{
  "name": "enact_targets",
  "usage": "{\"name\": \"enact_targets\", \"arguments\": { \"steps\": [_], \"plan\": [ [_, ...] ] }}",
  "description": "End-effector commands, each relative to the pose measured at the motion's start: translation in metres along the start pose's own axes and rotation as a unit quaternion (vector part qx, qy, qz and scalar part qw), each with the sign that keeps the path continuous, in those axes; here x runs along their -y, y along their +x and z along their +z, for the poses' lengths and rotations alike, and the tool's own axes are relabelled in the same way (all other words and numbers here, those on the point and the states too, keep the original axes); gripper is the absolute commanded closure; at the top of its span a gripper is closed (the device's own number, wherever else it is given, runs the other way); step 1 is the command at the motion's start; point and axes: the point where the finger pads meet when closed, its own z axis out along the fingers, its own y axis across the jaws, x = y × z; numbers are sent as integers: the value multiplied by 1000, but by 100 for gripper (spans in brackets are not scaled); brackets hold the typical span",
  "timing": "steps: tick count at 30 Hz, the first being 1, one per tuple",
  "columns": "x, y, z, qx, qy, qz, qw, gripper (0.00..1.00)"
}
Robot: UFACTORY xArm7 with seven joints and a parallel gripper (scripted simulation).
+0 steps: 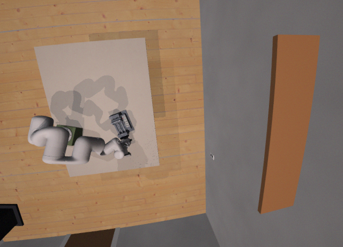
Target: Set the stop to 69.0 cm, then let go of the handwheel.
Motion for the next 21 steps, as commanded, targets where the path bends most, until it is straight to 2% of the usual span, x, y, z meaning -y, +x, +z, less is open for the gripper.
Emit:
{"name": "enact_targets", "arguments": {
  "steps": [1, 21],
  "plan": [
    [8, 1, -2, -2, 2, -1, 1000, 94],
    [29, 1, -18, -2, 2, -1, 1000, 94]
  ]
}}
